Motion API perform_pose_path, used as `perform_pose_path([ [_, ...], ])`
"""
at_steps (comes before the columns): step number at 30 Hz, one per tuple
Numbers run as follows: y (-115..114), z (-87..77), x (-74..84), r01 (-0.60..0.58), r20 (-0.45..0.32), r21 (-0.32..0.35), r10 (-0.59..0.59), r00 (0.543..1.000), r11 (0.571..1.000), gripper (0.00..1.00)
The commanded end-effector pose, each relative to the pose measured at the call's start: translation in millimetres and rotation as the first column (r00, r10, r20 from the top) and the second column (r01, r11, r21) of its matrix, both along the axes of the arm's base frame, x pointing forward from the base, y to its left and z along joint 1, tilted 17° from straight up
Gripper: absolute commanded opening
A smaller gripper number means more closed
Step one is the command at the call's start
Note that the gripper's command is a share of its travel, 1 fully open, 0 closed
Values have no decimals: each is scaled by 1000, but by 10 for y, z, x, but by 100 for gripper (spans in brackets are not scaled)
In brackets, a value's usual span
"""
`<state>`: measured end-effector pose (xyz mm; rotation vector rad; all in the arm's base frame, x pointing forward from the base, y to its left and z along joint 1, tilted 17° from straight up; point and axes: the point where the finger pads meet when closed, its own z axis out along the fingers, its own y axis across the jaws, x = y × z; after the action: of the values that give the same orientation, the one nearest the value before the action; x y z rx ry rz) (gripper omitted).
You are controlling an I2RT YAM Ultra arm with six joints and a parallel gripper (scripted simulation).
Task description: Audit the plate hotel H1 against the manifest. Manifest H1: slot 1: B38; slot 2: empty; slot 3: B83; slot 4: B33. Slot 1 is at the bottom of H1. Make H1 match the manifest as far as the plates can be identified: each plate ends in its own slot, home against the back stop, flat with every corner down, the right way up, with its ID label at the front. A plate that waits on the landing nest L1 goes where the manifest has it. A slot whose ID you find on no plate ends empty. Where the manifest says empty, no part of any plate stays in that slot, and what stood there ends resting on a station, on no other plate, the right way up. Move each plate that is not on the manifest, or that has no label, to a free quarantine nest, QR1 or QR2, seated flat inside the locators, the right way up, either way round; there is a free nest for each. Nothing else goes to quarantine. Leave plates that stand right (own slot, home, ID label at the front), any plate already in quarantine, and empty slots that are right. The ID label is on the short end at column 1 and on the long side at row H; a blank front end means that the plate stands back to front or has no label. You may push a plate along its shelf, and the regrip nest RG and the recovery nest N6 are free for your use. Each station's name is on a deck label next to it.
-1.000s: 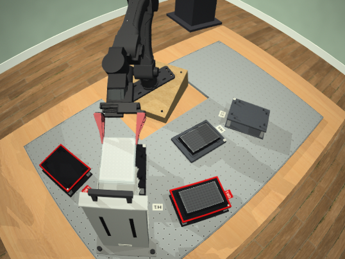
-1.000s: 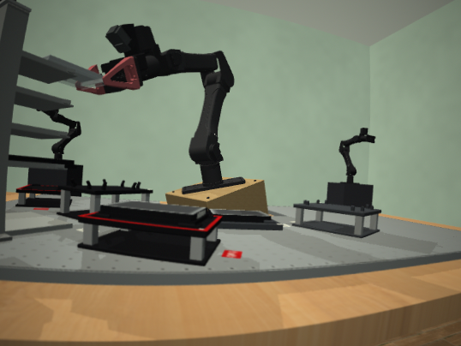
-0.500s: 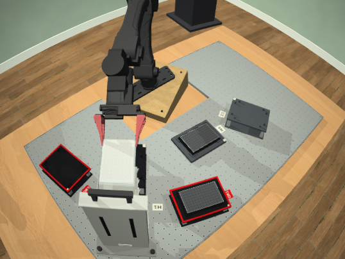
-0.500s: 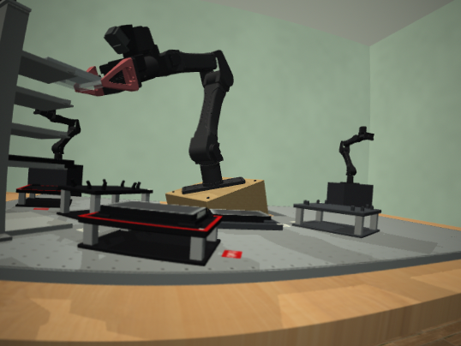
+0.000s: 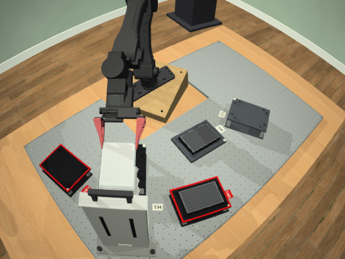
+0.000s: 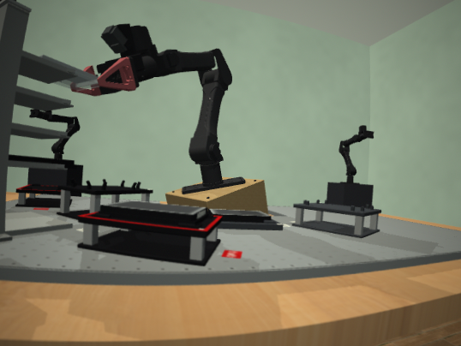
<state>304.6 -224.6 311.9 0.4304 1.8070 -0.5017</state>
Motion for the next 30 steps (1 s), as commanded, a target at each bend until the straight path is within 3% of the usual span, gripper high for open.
perform_pose_path([
  [1,0,60,11,-1,14,-9,1,1000,1000,86],
  [30,-66,33,111,-1,14,-9,1,1000,1000,86],
])
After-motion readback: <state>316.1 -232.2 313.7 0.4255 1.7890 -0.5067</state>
